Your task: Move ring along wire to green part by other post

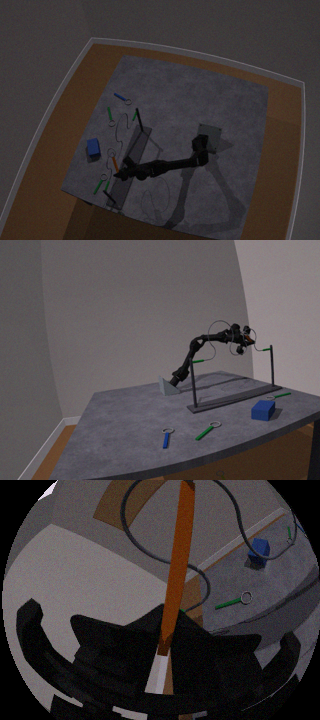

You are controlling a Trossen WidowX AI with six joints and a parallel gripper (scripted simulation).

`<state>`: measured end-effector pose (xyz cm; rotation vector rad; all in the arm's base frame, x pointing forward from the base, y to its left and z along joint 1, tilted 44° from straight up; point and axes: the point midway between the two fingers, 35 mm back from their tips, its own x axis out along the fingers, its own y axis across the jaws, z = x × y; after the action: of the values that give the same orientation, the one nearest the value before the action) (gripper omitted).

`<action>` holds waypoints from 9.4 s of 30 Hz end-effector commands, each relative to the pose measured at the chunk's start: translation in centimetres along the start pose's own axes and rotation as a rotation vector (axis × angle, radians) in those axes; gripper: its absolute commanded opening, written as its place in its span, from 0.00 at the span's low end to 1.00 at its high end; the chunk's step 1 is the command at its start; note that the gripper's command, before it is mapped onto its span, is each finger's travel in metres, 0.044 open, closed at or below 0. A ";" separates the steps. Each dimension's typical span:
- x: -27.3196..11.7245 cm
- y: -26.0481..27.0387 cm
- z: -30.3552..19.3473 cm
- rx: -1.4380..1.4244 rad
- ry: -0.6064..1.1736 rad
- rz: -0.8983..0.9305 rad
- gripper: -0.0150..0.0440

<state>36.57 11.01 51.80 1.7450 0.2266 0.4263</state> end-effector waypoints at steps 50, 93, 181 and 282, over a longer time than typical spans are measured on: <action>-1.0 4.8 1.9 0.852 -0.044 0.485 0.00; 2.1 -3.8 -4.4 0.258 -0.011 0.161 0.00; -3.6 -23.0 4.3 -0.944 0.058 -0.500 0.00; -13.6 -8.5 23.6 -2.712 0.241 -1.514 0.00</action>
<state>34.33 -13.35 36.99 -1.2785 0.5560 -0.3299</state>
